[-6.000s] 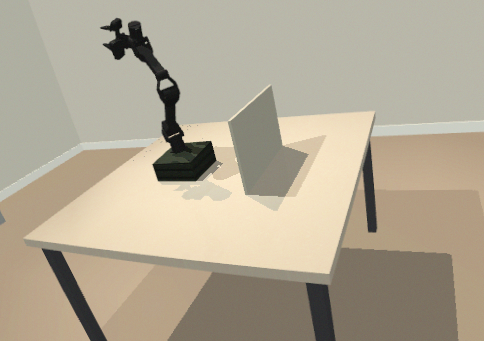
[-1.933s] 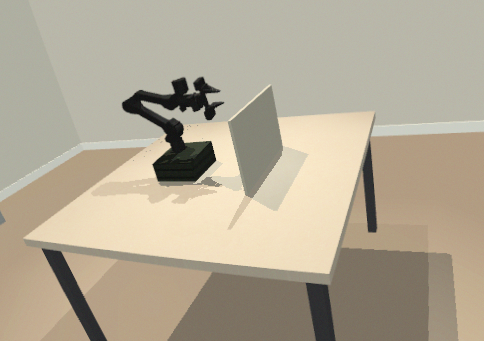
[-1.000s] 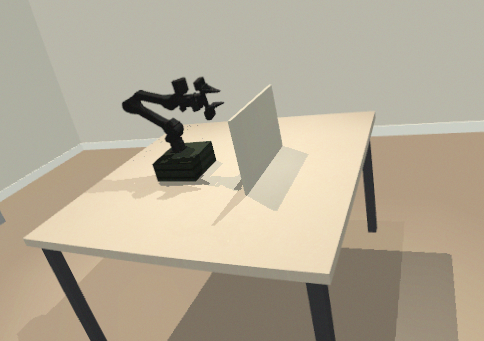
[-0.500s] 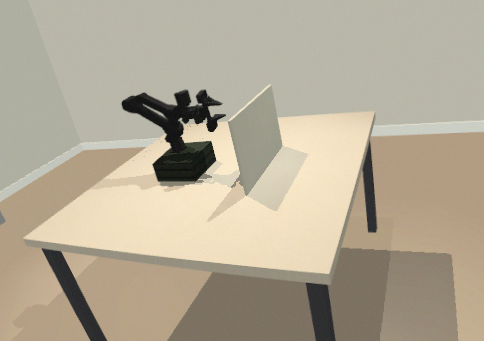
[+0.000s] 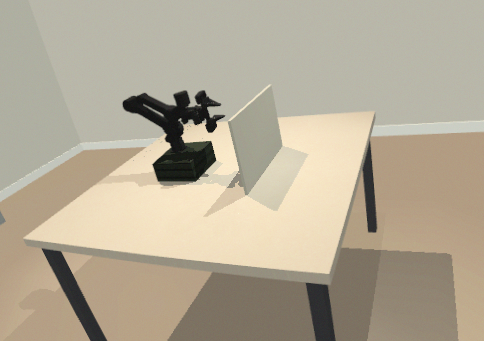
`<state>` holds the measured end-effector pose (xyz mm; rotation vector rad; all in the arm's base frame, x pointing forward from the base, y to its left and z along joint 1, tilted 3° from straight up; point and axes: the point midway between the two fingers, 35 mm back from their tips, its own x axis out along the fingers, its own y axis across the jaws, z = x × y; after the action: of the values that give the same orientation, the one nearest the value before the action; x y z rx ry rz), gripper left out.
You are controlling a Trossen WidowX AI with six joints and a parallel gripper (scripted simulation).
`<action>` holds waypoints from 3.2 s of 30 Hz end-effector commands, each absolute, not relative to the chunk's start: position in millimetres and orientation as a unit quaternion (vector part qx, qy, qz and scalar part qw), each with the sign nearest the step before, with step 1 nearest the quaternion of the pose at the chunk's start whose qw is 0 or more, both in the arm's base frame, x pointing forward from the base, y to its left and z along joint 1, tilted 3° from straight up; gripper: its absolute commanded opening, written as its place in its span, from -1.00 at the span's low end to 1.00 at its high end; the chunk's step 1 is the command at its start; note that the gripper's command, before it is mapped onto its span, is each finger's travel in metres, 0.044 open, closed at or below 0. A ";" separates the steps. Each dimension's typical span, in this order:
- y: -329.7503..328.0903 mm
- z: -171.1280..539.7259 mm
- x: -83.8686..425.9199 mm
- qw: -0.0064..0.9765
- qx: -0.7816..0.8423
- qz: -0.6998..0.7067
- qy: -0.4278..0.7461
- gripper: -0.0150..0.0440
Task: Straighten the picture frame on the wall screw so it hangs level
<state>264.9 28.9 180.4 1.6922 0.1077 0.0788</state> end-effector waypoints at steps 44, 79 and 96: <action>36.4 118.8 344.7 0.660 0.749 0.039 0.048 0.39; 41.1 119.5 382.9 0.660 0.749 0.040 0.047 0.39; 41.1 119.5 382.9 0.660 0.749 0.040 0.047 -0.26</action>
<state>382.4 41.1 119.3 1.6925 0.1071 0.0889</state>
